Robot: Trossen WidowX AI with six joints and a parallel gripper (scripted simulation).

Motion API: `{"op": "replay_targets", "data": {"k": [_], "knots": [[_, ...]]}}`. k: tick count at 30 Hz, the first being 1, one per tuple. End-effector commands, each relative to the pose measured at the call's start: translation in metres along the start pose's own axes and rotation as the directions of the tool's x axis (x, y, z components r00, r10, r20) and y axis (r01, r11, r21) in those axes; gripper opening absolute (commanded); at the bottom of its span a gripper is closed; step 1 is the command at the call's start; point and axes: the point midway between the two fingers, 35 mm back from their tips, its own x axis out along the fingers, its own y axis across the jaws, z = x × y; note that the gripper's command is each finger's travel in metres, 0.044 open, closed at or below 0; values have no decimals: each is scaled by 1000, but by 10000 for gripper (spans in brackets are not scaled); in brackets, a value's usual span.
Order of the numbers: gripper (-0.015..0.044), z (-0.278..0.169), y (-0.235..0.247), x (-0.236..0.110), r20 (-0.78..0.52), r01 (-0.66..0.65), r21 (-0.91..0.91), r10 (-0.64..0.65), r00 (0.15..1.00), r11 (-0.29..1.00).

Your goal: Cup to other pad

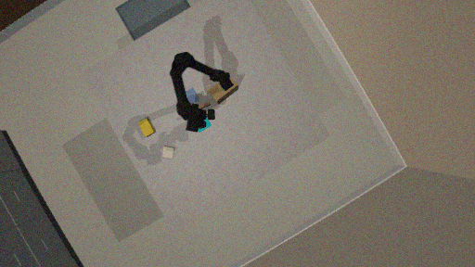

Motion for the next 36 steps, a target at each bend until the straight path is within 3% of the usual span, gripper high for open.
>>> {"op": "replay_targets", "data": {"k": [1, 19, 36], "knots": [[0, 11, 2, -1, 7, -3, 9, 3, 1000, 1000], [0, 37, 12, -2, 8, -3, 10, 3, 1000, 1000], [0, 39, 12, 24, 8, -2, 10, 2, 1000, 1000]]}}
